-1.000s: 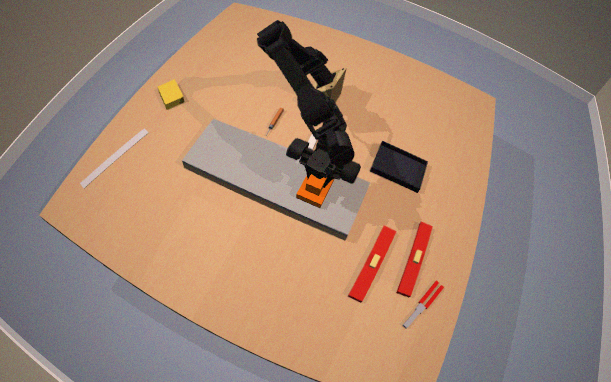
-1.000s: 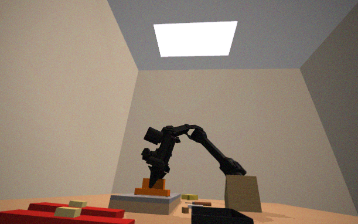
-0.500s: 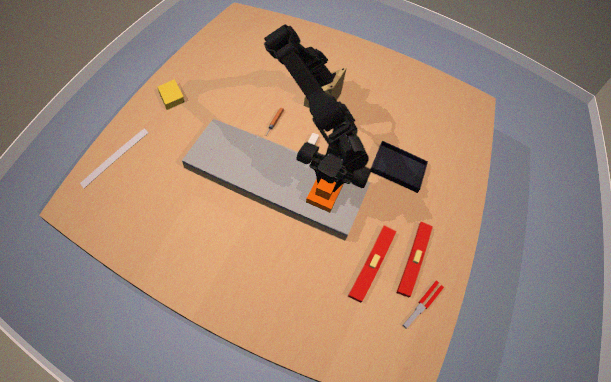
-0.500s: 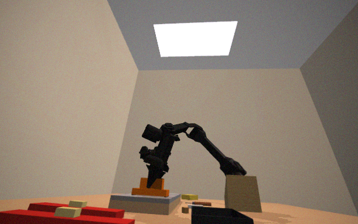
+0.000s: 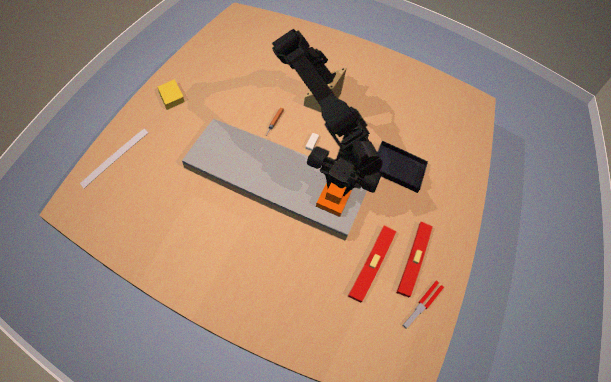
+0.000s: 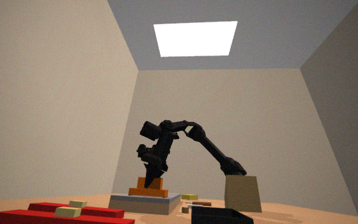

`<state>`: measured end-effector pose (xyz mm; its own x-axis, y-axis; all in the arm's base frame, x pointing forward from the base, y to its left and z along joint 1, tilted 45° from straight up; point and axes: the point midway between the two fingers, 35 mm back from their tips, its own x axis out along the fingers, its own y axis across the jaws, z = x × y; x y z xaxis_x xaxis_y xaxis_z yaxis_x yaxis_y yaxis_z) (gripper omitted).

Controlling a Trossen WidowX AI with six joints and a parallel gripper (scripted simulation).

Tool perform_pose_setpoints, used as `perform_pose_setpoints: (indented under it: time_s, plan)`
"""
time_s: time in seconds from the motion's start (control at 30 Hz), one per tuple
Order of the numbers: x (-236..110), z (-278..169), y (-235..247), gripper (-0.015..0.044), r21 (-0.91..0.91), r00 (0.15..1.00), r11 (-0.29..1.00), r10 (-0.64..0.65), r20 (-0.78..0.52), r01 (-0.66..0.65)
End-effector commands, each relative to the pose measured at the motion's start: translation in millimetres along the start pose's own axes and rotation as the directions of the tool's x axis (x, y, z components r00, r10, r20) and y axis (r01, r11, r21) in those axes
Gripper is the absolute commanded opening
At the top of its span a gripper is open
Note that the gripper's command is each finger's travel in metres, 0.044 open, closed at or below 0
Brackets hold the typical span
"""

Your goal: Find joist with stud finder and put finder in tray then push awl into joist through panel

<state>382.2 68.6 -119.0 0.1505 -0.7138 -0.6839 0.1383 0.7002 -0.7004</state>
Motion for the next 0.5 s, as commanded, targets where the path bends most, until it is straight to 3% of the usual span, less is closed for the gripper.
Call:
perform_pose_setpoints:
  time_s: [0.0,0.47]
  plan:
    - [-0.4,-0.4,10.1,0.0000,0.002,1.000,1.000,0.005,-0.002,-0.005]
    - [-0.4,-0.3,11.4,0.0000,0.002,1.000,1.000,0.004,-0.001,-0.004]
